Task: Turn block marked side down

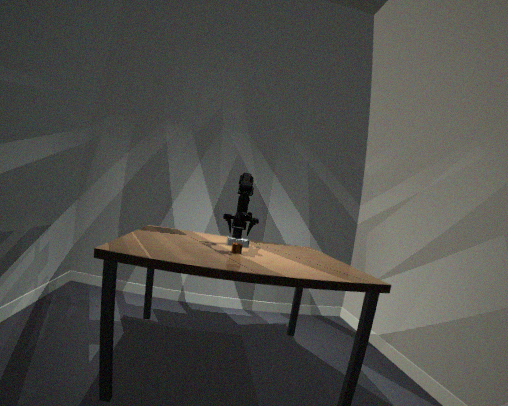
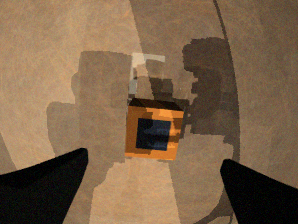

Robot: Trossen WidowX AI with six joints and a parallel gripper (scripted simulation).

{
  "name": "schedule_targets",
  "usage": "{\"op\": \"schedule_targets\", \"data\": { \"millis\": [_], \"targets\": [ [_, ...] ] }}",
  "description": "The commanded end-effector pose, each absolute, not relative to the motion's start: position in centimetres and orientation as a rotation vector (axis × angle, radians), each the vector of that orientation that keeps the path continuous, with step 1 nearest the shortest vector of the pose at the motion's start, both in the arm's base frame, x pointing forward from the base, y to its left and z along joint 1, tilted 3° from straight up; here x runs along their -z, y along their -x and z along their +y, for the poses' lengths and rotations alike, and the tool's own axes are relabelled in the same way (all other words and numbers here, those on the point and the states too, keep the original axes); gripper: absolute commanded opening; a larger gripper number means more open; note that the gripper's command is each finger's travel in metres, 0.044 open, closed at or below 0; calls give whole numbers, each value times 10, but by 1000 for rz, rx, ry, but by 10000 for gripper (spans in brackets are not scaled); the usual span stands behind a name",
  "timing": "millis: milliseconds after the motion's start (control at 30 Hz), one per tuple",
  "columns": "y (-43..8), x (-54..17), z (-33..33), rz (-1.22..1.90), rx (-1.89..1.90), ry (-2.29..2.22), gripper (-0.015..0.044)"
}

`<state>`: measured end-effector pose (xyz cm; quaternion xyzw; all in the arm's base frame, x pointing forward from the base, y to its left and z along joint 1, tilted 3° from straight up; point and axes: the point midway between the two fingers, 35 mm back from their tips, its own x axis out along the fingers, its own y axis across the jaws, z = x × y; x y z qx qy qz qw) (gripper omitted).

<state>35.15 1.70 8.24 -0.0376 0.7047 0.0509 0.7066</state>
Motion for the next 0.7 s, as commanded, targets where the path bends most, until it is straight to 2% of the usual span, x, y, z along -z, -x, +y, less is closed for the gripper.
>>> {"op": "schedule_targets", "data": {
  "millis": [0, 667],
  "targets": [
    [-348, -63, 17, 1585, -106, 82, 440],
    [-349, -31, 18, 1585, -106, 82, 440]
  ]
}}
